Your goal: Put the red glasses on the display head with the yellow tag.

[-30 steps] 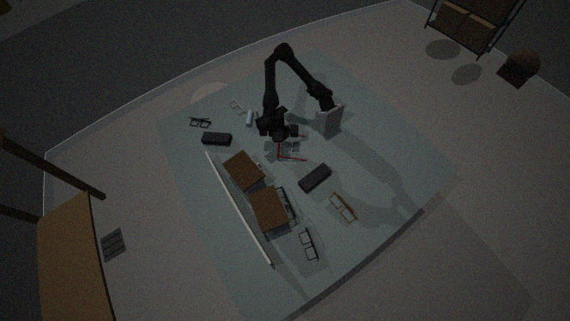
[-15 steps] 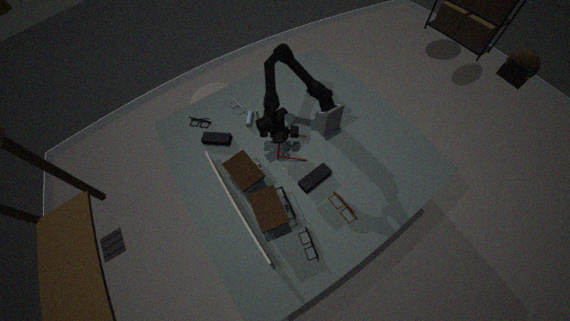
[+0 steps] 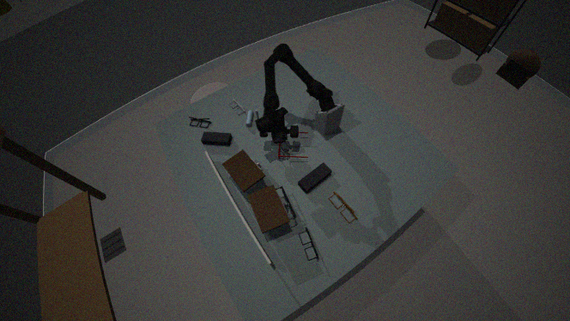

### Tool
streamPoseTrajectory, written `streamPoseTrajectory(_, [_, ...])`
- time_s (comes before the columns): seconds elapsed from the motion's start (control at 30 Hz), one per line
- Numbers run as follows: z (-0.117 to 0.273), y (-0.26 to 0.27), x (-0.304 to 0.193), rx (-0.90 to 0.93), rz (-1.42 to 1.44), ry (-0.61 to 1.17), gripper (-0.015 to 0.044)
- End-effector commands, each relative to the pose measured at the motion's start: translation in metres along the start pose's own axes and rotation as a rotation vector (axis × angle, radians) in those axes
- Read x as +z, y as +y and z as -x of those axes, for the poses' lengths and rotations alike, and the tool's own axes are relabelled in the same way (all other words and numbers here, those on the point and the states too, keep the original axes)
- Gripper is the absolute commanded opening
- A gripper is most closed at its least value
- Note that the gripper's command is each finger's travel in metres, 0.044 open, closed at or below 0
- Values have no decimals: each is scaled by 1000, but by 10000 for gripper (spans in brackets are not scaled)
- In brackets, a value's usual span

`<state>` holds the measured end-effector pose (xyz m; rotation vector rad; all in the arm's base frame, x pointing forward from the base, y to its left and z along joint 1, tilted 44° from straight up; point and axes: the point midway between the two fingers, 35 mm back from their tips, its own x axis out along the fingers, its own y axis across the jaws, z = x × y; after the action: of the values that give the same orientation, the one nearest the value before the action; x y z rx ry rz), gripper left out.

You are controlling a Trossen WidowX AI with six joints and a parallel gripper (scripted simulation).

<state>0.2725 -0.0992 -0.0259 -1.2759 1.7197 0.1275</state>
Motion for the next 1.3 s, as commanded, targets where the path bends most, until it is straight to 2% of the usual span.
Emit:
streamPoseTrajectory(0.0, [5, -1, 1, 1, -3, -2, 0])
streamPoseTrajectory(0.57, [98, 0, 5, 4, 6, 2, 0])
streamPoseTrajectory(0.77, [101, 2, 9, -3, -36, 1, 0])
streamPoseTrajectory(1.27, [118, 19, 43, -68, -417, -28, 0])
